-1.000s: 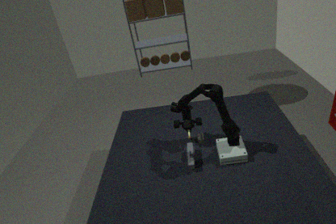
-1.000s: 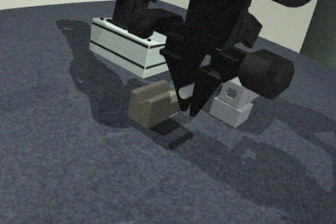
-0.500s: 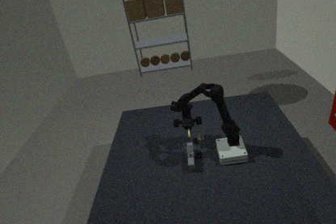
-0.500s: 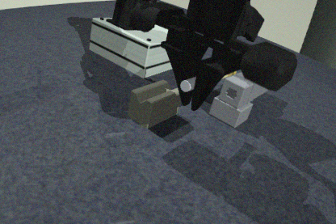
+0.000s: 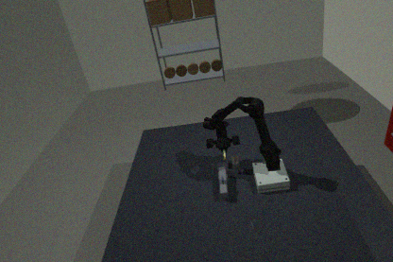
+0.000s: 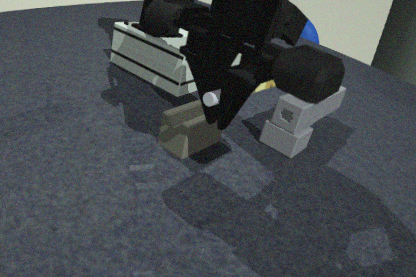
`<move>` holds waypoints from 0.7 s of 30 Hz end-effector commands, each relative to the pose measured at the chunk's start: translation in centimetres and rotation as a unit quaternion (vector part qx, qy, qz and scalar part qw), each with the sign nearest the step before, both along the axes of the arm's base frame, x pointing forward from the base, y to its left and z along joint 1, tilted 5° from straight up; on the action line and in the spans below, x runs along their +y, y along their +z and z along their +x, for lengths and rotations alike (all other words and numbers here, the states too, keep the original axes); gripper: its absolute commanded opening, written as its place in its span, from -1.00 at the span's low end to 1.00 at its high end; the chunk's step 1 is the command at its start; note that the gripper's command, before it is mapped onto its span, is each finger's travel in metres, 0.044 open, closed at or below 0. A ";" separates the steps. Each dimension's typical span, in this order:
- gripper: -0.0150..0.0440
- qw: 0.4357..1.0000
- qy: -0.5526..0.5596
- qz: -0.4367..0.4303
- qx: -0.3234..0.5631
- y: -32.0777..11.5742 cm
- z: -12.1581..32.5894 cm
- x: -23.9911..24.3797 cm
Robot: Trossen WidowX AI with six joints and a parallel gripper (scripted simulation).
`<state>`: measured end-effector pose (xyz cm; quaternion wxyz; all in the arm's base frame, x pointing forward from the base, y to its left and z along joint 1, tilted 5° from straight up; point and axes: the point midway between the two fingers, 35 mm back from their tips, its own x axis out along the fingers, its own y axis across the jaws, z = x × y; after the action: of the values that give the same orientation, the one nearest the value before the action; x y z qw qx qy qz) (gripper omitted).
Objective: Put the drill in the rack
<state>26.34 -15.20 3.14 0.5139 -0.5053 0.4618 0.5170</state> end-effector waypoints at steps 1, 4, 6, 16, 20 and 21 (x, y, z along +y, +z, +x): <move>-0.49 1.000 0.002 -0.002 0.000 -0.1 -0.7 -0.2; -0.49 1.000 0.002 -0.002 0.001 -0.2 -1.2 -0.3; -0.49 1.000 0.002 -0.002 0.001 -0.3 -1.5 -0.4; -0.49 1.000 0.002 -0.002 0.001 -0.6 -3.2 -0.7; -0.49 1.000 0.002 -0.002 0.002 -0.7 -3.8 -0.9; -0.49 1.000 0.001 -0.003 0.002 -0.7 -4.0 -0.9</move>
<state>22.92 -16.02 2.54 0.5130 -0.5048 0.4628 0.5175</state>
